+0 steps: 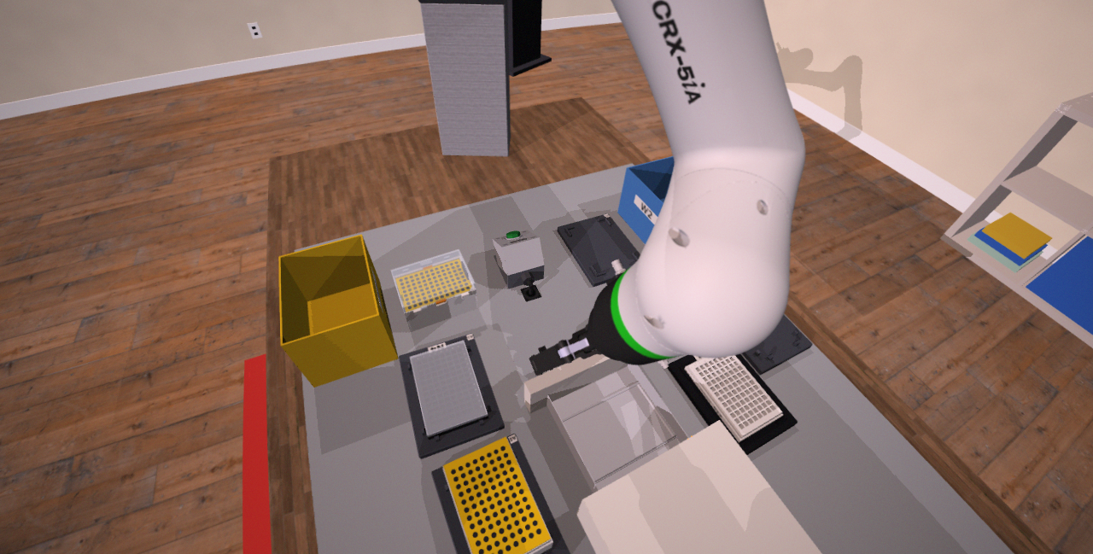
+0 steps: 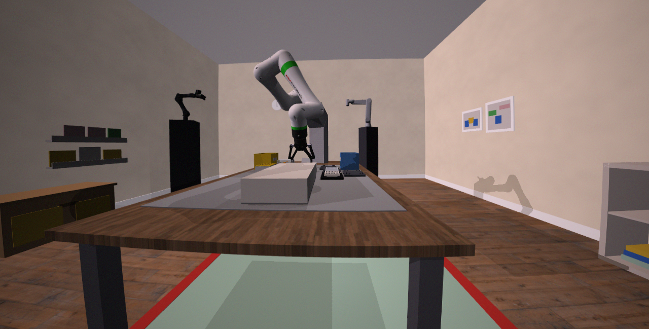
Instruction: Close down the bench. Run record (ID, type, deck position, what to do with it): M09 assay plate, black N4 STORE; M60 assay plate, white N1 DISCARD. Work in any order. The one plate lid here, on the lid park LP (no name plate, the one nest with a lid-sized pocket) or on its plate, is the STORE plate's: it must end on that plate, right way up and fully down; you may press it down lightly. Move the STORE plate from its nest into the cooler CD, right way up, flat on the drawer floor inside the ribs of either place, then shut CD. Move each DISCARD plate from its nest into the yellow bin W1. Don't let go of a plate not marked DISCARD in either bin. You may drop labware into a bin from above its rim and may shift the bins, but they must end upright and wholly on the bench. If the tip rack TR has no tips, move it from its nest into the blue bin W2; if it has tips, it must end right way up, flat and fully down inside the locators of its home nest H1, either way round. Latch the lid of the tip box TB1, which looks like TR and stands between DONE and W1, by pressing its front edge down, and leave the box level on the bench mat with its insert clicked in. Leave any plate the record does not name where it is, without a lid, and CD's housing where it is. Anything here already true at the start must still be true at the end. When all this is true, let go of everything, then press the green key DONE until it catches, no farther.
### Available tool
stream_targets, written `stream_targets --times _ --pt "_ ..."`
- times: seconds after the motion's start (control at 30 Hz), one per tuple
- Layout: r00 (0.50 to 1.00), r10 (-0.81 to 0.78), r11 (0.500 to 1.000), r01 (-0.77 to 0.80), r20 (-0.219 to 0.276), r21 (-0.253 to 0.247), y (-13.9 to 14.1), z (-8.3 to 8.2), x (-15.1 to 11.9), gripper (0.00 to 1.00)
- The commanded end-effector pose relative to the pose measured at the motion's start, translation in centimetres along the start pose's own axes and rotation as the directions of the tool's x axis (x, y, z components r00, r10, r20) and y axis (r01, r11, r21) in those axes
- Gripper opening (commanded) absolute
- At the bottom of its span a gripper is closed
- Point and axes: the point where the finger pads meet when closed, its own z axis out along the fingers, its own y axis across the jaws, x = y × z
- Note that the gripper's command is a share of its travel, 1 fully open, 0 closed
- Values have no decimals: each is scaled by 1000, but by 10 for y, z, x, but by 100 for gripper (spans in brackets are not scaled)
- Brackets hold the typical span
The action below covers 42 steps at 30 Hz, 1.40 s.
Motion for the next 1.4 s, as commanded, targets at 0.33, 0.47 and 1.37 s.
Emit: stream_targets --times 0.33,0.47,1.37 --pt "1000 0 1000 0 0 0 0 7 -14 0" --pt "1000 0 1000 0 0 0 0 8 -17 0" --pt "1000 0 1000 0 0 0 0 11 -24 0"
